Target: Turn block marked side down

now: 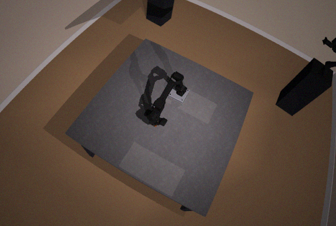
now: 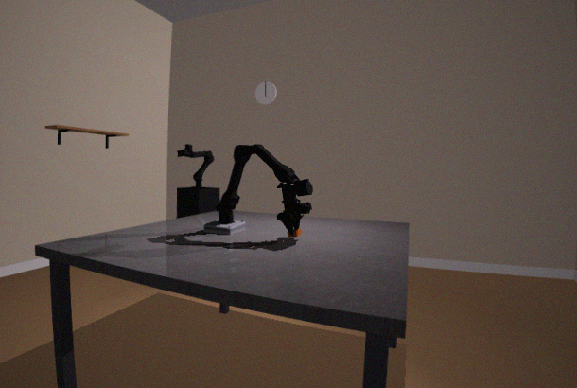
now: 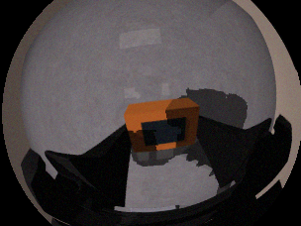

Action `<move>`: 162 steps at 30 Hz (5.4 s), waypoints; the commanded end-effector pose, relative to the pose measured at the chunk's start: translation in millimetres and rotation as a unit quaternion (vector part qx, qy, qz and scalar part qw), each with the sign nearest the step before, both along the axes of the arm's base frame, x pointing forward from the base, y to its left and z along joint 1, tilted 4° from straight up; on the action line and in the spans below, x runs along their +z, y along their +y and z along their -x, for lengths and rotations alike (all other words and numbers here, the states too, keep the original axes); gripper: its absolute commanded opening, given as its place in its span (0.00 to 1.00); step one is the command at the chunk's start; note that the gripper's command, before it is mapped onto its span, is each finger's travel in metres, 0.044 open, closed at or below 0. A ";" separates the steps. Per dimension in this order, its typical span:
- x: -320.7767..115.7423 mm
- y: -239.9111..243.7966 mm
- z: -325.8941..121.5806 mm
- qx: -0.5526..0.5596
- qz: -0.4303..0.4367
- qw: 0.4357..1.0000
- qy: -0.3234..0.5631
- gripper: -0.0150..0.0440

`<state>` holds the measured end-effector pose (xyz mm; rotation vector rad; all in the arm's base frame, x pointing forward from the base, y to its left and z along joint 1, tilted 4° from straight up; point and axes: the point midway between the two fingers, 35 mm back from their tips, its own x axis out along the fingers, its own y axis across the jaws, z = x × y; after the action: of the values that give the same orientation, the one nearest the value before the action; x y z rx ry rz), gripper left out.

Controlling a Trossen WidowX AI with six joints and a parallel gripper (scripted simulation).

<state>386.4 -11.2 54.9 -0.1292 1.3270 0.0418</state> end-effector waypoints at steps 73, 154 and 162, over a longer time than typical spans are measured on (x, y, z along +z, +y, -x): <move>-32.1 -2.3 12.2 0.040 -0.051 0.877 -0.476 0.25; 15.8 -1.3 9.0 0.023 -0.031 0.957 -0.288 1.00; 40.9 0.3 35.4 0.023 -0.022 0.974 -0.224 1.00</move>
<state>384.8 -12.9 46.9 -0.0780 0.6469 0.0898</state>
